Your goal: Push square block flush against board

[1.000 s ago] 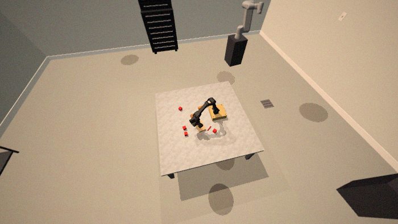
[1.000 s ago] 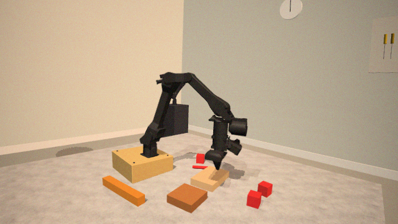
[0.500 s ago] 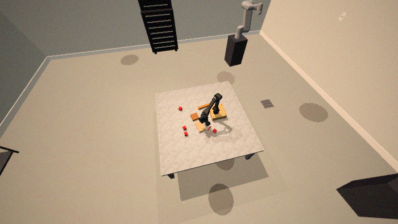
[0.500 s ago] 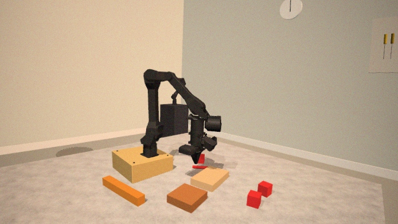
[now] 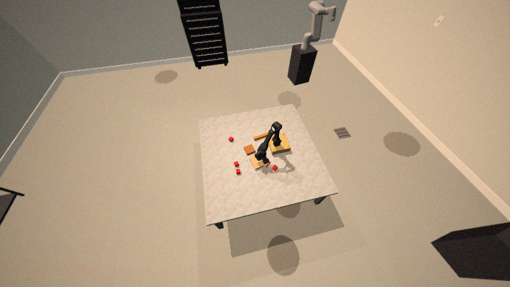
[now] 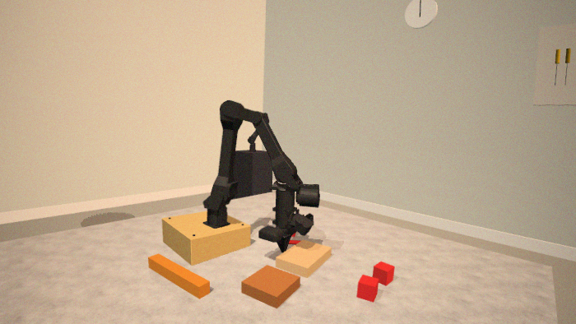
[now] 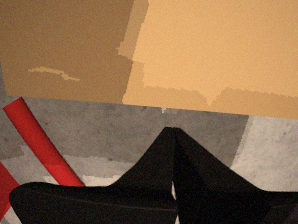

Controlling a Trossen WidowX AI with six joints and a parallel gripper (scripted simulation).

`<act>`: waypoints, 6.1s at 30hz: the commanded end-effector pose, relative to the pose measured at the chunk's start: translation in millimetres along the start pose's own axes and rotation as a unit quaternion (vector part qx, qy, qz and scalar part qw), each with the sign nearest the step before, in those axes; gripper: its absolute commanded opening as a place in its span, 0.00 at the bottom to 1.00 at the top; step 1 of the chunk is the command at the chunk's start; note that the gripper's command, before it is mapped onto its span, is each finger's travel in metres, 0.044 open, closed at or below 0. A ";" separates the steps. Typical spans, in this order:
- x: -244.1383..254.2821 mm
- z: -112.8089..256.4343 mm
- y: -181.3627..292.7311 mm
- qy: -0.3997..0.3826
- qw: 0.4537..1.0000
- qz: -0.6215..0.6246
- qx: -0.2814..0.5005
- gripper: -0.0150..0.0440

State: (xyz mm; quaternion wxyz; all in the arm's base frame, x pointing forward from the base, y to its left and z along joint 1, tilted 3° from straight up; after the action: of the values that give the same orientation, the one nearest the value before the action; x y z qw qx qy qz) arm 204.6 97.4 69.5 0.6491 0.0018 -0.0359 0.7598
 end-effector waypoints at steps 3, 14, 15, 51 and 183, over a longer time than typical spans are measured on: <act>-0.5 -0.8 -8.4 0.002 1.000 0.000 -0.001 0.25; -1.7 -0.7 -24.5 0.002 1.000 0.000 -0.002 0.25; -1.7 -0.7 -24.2 0.002 1.000 0.000 -0.002 0.25; 3.1 44.6 21.2 0.002 1.000 0.000 0.001 0.25; 83.8 1.3 -91.1 0.002 0.709 0.705 -0.005 0.25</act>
State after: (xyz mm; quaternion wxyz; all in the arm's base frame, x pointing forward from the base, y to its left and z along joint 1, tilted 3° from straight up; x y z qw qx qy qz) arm 280.9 189.7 79.8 -0.0783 -0.0281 -0.0313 0.9960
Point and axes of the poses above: the point midway between the two fingers, 35 mm back from their tips, its own z axis back along the fingers, its own x axis across the jaws, y = z × x, the point moved 9 cm from there along z, back along the fingers, and after that the axes turned 4 degrees about z, right-handed, at the moved point
